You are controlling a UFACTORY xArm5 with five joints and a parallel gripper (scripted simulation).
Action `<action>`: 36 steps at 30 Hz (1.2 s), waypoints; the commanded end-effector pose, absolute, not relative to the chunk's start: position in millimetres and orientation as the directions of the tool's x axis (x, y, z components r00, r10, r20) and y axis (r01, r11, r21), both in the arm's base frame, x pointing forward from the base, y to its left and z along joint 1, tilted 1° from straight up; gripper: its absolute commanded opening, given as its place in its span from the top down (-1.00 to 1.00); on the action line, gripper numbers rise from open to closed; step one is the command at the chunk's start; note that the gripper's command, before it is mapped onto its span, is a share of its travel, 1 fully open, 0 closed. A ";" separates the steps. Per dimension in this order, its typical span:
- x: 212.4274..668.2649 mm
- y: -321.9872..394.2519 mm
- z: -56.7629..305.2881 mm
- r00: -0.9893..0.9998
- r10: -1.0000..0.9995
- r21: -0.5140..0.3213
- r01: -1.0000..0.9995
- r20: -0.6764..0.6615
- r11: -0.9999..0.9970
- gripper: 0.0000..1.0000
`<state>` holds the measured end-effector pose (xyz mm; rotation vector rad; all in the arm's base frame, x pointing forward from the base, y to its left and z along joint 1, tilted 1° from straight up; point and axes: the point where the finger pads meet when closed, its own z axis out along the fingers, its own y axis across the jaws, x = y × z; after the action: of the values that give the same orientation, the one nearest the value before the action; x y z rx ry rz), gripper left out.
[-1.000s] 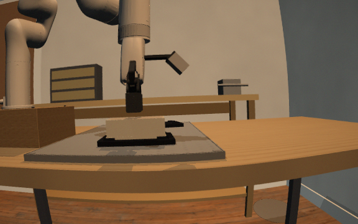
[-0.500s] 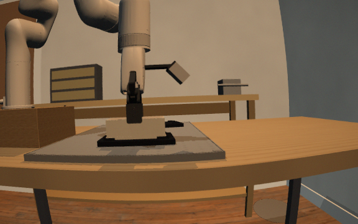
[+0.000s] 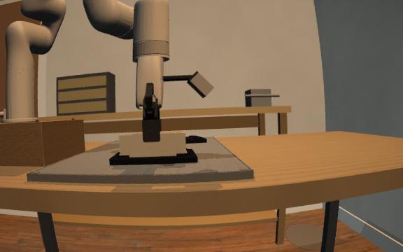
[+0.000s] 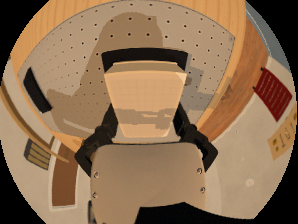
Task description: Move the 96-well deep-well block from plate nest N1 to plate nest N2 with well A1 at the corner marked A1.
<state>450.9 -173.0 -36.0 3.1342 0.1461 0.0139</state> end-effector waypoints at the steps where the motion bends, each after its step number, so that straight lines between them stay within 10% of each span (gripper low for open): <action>1: 452.0 -173.5 -36.9 0.996 0.093 0.006 0.093 0.011 -0.996 -1.00; 36: 452.2 -173.5 -53.6 0.996 0.093 0.006 0.093 0.011 -0.996 -1.00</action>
<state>450.8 -173.0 -54.9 3.1345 0.1461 0.0129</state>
